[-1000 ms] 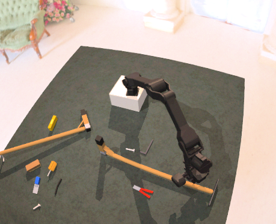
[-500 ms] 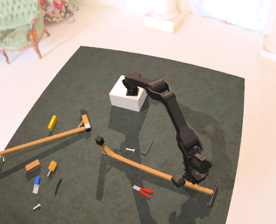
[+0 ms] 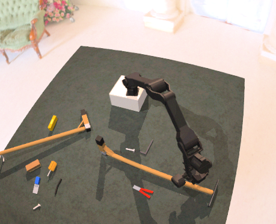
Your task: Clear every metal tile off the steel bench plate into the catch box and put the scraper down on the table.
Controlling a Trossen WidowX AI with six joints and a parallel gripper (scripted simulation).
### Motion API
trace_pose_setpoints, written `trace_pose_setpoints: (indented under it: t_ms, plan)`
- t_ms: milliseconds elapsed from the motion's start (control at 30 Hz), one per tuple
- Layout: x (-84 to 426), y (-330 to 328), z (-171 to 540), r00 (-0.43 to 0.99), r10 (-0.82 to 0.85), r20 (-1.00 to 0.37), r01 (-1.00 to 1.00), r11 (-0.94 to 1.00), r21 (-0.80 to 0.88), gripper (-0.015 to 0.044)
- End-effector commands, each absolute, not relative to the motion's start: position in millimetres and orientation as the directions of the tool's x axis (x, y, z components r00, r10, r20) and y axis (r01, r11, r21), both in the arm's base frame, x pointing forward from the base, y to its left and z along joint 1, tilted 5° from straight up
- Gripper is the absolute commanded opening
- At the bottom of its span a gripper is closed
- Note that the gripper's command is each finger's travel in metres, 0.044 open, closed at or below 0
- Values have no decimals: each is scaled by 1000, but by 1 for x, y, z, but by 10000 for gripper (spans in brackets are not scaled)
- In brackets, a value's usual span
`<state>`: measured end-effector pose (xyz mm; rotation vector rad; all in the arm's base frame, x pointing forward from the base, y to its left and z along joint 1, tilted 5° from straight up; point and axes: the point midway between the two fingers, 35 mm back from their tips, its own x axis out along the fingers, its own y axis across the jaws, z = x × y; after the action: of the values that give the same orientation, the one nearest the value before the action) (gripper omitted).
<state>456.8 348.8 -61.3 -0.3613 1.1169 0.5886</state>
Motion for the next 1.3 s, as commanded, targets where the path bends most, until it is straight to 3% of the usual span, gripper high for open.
trace_pose_setpoints:
  t_ms: [0, 1267]
  plan:
    - [451, 346, -76, 287, 250, -925, -606, 795, 27, 0]
    - [409, 366, -73, 279, 249, -928, -606, 795, 31, 0]
